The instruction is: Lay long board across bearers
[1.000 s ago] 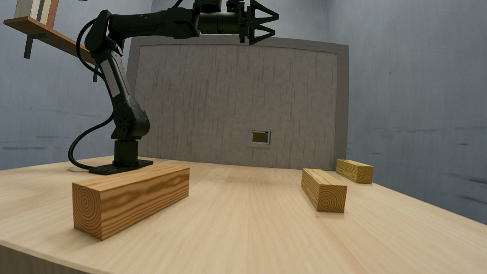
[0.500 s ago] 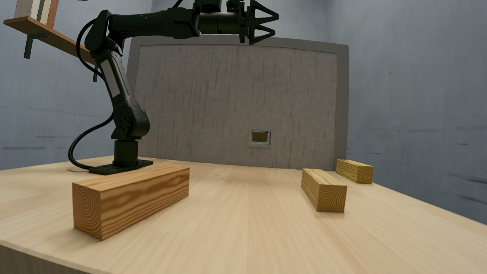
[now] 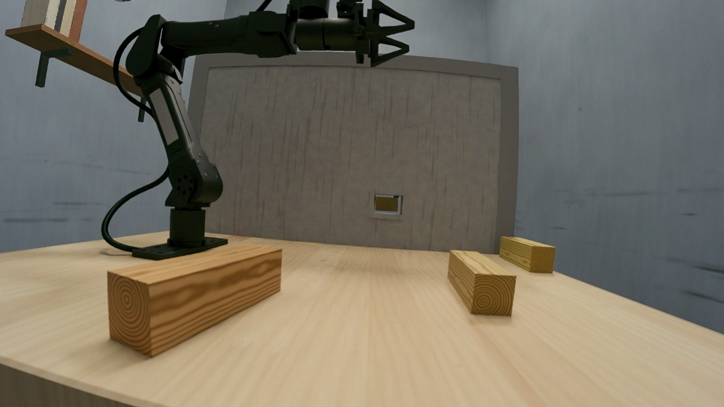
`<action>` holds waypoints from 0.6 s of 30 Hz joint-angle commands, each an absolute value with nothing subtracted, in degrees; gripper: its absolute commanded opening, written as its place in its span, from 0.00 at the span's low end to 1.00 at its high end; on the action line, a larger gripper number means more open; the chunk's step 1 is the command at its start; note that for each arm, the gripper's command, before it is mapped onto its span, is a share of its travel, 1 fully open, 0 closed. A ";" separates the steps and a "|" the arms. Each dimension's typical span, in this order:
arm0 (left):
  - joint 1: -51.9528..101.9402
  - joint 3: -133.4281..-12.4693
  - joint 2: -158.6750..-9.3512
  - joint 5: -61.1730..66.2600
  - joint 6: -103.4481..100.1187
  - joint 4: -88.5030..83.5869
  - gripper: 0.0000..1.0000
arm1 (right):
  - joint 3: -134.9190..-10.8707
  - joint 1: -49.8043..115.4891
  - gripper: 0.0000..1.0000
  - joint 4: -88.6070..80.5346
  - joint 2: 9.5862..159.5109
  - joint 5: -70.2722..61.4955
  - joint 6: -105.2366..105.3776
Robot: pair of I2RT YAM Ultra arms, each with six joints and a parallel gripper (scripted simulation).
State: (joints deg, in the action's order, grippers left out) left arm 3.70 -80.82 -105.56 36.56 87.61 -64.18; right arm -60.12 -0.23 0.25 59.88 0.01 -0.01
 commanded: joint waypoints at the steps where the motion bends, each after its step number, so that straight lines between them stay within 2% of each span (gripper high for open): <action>1: 4.77 -83.26 -101.91 38.47 83.75 -62.48 0.00 | -60.27 -0.29 0.78 0.42 60.53 0.32 -0.48; 7: 6.12 -79.80 -100.98 31.89 72.34 -58.31 0.00 | -60.27 -0.29 0.78 0.42 60.53 0.32 -0.48; 13: 8.80 -77.26 -95.77 22.06 47.71 -49.56 0.00 | -60.27 -0.29 0.78 0.42 60.53 0.32 -0.48; 18: 12.33 -74.11 -91.14 15.07 34.88 -43.97 0.00 | -60.27 -0.29 0.78 0.42 60.53 0.32 -0.48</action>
State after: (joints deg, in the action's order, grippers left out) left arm 9.82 -75.22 -95.88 18.98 46.87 -50.76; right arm -60.12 -0.23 0.25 59.88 0.01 -0.01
